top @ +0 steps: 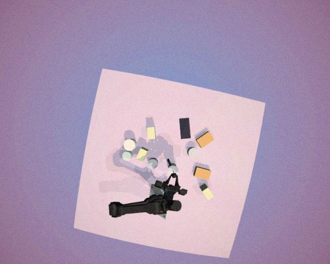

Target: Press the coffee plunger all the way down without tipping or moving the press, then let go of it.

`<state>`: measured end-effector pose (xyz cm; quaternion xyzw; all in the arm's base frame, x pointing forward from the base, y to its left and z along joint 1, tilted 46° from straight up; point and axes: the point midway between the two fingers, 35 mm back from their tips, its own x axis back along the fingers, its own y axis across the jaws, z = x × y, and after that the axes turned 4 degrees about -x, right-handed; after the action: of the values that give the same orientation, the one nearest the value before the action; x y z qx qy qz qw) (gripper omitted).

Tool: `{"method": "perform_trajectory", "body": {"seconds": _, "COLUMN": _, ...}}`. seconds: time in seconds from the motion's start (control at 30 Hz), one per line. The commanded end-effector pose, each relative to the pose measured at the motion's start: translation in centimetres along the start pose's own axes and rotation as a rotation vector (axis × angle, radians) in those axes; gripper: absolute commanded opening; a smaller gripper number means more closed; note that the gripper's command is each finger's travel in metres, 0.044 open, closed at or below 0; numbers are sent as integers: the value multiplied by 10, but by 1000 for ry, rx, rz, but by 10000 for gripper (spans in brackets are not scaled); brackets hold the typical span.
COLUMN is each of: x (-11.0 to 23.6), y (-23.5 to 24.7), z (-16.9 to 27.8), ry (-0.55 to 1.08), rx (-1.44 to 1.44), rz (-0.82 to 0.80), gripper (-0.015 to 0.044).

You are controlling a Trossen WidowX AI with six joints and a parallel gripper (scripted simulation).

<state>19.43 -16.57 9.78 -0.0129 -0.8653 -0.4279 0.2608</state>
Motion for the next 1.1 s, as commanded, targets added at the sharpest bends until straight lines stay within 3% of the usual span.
{"method": "perform_trajectory", "body": {"seconds": 0.0, "x": -5, "y": -2, "z": 8, "ry": 10, "rx": 0, "rz": 4, "gripper": 122}}
{"method": "perform_trajectory", "body": {"seconds": 1.07, "x": -38, "y": -10, "z": 49, "ry": 14, "rx": 1, "rz": 9, "gripper": 122}}
